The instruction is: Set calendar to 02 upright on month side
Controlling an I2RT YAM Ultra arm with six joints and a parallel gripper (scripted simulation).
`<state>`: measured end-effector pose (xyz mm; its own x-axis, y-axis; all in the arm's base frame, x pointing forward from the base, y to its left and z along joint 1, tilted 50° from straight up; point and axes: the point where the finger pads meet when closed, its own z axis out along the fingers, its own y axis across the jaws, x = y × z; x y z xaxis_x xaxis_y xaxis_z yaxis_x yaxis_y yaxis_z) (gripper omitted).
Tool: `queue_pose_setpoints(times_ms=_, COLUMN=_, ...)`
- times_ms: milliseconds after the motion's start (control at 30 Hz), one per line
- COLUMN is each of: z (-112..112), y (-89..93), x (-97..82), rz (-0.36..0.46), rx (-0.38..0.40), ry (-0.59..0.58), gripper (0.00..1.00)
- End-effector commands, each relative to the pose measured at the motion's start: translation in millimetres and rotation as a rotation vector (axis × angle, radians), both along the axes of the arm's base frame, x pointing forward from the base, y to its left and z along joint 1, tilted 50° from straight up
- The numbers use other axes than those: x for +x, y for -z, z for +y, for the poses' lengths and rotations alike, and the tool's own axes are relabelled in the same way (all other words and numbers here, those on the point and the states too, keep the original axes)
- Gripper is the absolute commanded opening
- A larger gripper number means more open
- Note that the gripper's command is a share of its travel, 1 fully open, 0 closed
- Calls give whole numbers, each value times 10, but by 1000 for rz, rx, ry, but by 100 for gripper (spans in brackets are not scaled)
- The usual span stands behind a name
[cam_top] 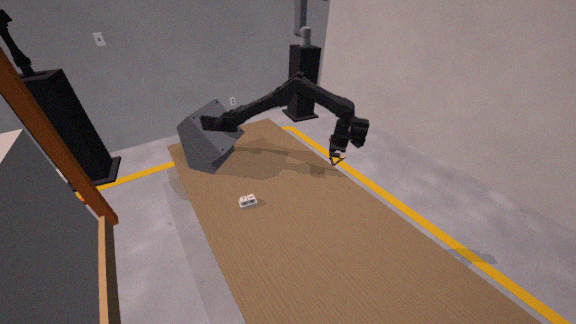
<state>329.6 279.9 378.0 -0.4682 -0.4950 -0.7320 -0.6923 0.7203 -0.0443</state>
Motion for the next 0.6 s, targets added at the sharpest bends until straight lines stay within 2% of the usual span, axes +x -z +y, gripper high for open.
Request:
queue_pose_setpoints(times_ms=0, z=-33, y=-117, x=-41, rz=-23, rx=20, ry=-1, gripper=100)
queue_pose_setpoints(times_ms=133, z=-98, y=-66, x=15, rz=-11, rx=18, ry=11, gripper=100)
queue_pose_setpoints(times_ms=233, z=-239, y=42, x=124, rz=14, rx=16, ry=37, gripper=100)
queue_pose_setpoints(times_ms=333, z=-486, y=222, x=285, rz=56, rx=18, ry=79, gripper=100)
queue_pose_setpoints(times_ms=433, z=-850, y=471, x=460, rz=114, rx=30, ry=139, gripper=100)
queue_pose_setpoints(times_ms=500, z=-850, y=471, x=460, rz=114, rx=30, ry=139, gripper=100)
queue_pose_setpoints(times_ms=567, z=-1152, y=669, x=558, rz=159, rx=48, ry=188, gripper=100)
